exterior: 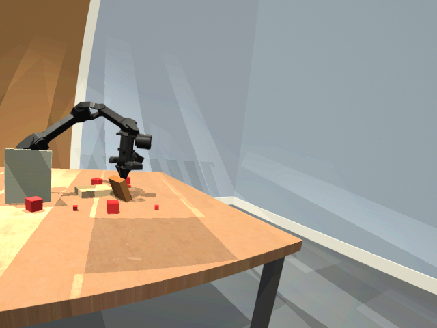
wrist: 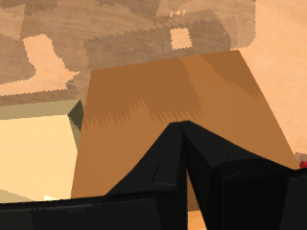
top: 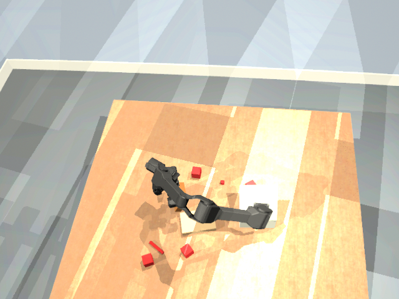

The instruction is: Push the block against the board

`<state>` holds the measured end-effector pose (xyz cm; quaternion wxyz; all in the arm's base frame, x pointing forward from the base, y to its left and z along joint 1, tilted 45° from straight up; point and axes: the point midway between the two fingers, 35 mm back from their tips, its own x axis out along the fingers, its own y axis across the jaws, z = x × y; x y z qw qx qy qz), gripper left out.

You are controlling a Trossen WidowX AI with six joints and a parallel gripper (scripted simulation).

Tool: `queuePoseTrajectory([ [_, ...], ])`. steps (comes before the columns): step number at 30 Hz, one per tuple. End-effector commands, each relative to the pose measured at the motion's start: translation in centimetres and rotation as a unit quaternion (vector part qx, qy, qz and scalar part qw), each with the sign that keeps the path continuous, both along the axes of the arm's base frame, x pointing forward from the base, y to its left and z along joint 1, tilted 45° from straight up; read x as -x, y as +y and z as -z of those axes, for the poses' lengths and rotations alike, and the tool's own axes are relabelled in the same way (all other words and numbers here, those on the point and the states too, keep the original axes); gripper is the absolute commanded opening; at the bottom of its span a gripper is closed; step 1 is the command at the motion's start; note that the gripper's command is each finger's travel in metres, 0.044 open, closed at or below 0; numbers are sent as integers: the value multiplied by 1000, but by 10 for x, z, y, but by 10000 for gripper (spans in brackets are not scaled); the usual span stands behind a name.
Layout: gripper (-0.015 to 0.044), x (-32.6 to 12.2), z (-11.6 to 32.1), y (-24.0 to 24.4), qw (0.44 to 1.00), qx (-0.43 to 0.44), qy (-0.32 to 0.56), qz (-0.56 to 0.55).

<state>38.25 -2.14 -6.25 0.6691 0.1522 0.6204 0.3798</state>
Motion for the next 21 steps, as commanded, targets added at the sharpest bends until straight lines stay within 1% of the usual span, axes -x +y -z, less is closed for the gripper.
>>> queuePoseTrajectory([
  [1,0,5,-1,-3,1000,3,-5,0],
  [7,0,7,-1,-3,1000,3,-5,0],
  [21,0,-15,-5,2,1000,3,-5,0],
])
